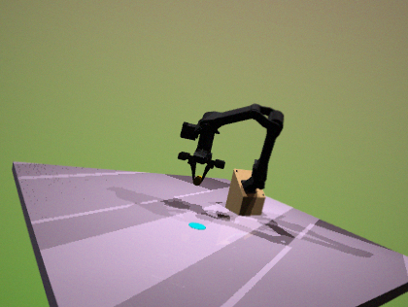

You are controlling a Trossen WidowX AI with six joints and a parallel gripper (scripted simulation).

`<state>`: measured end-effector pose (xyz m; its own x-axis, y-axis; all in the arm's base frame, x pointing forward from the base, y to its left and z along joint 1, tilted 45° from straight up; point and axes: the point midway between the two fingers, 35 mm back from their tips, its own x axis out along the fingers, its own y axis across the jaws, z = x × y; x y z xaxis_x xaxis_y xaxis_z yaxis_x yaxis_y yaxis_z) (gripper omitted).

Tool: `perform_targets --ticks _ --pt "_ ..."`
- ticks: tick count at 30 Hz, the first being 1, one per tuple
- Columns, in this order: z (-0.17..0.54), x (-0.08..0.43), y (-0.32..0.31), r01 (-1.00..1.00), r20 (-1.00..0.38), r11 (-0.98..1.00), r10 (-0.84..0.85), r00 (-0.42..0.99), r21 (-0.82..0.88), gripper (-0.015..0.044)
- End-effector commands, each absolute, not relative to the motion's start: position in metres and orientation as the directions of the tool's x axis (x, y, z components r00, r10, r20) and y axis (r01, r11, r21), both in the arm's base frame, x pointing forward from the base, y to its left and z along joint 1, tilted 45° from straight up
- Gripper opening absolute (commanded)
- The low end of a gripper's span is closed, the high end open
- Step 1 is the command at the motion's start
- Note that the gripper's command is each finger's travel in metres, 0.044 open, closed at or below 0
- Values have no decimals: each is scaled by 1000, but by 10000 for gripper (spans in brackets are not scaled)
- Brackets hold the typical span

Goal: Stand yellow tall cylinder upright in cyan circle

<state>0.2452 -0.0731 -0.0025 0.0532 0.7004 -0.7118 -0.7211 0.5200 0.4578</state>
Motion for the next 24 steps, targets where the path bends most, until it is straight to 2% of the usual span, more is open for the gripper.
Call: perform_targets --ticks 1,24 --pt "3 245 -77 -729 -717 519 695 56 446 105" --pt "42 285 -55 -408 -728 682 683 58 607 105"
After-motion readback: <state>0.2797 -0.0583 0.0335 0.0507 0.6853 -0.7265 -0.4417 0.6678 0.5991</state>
